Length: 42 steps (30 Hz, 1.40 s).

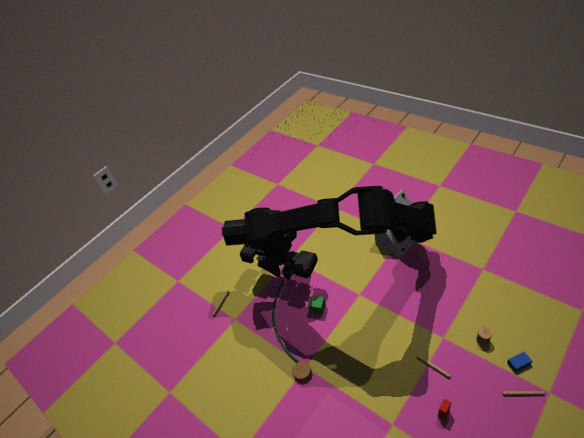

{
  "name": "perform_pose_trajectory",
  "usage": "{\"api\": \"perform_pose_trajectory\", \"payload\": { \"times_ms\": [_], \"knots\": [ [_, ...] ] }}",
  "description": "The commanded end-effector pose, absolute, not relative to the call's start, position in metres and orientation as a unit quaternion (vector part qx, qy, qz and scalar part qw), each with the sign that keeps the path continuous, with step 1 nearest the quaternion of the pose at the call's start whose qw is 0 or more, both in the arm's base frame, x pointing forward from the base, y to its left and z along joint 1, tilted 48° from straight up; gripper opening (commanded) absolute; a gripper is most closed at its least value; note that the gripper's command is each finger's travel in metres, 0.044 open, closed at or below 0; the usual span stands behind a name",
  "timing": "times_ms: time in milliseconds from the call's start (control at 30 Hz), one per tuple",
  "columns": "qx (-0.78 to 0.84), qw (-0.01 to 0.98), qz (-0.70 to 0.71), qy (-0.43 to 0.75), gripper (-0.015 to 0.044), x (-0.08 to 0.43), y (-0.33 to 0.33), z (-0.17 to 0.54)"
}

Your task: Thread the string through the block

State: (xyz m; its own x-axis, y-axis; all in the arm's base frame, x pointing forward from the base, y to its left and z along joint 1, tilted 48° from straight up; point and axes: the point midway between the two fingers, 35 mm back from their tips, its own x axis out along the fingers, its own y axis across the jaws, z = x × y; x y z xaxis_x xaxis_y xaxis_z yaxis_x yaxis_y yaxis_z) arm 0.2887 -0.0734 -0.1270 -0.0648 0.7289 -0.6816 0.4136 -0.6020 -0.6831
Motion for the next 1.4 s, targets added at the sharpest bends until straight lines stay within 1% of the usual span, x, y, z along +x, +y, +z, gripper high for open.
{"api": "perform_pose_trajectory", "payload": {
  "times_ms": [0, 167, 300, 333, 1367],
  "knots": [
    [-0.67, 0.136, 0.592, -0.427, 0.0123, 0.287, -0.07, -0.129],
    [-0.67, 0.136, 0.592, -0.427, 0.0123, 0.287, -0.07, -0.129],
    [-0.67, 0.133, 0.593, -0.426, 0.0018, 0.288, -0.071, -0.128],
    [-0.67, 0.133, 0.593, -0.426, 0.0, 0.288, -0.071, -0.128],
    [-0.67, 0.133, 0.593, -0.426, 0.0, 0.291, -0.093, -0.109]
  ]
}}
